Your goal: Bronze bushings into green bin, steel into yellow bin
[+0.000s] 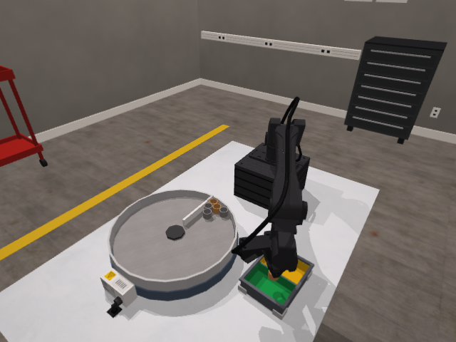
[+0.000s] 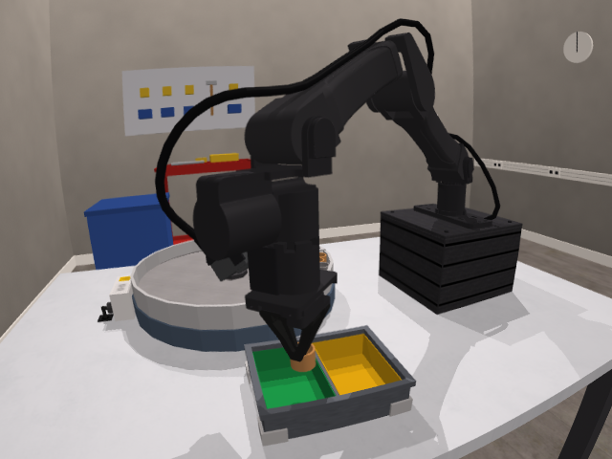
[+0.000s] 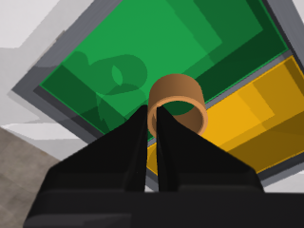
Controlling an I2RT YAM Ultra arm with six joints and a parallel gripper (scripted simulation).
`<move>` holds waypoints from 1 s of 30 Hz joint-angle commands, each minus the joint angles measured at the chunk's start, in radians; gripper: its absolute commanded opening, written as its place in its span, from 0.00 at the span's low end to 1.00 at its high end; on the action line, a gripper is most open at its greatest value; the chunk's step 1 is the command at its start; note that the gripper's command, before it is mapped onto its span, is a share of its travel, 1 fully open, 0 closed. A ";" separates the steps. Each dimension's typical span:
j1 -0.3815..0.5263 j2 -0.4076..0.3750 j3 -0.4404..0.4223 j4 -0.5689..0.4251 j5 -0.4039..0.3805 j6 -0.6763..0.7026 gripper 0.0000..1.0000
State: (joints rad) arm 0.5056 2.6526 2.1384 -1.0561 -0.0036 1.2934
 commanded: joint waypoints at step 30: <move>-0.001 0.012 -0.020 0.036 0.013 0.003 0.00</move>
State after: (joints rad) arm 0.5056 2.6572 2.1307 -1.0393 -0.0036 1.2934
